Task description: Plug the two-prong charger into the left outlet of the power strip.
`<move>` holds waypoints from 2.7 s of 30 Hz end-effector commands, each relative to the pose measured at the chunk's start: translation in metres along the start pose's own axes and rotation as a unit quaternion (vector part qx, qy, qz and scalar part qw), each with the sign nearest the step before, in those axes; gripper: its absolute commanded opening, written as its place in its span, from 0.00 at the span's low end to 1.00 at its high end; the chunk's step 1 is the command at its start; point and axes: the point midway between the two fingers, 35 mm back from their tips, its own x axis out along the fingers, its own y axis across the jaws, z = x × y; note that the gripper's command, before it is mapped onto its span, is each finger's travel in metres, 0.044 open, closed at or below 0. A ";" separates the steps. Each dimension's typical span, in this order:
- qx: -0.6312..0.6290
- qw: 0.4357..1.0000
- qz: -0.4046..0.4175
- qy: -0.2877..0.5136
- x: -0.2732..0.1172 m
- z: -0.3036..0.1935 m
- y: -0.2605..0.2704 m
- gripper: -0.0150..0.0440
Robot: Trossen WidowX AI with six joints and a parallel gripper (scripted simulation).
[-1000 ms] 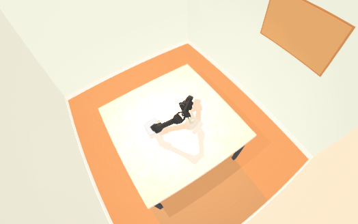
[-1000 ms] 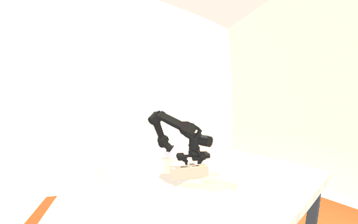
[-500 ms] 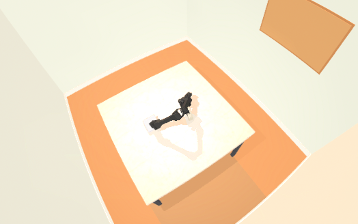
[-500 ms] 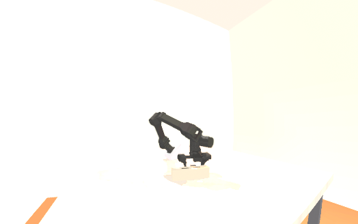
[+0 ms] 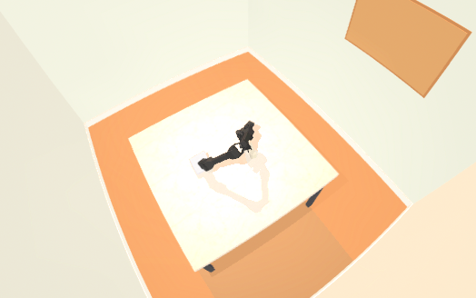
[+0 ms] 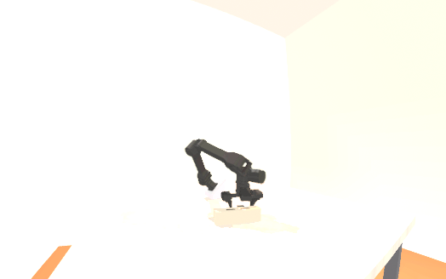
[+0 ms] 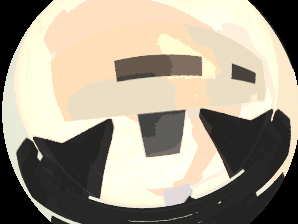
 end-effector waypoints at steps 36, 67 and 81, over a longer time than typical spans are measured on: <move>0.002 1.000 -0.003 -0.002 0.003 -0.019 0.000 1.00; 0.002 1.000 -0.003 -0.002 0.005 -0.055 0.001 1.00; 0.001 1.000 -0.003 -0.001 0.006 -0.067 0.001 1.00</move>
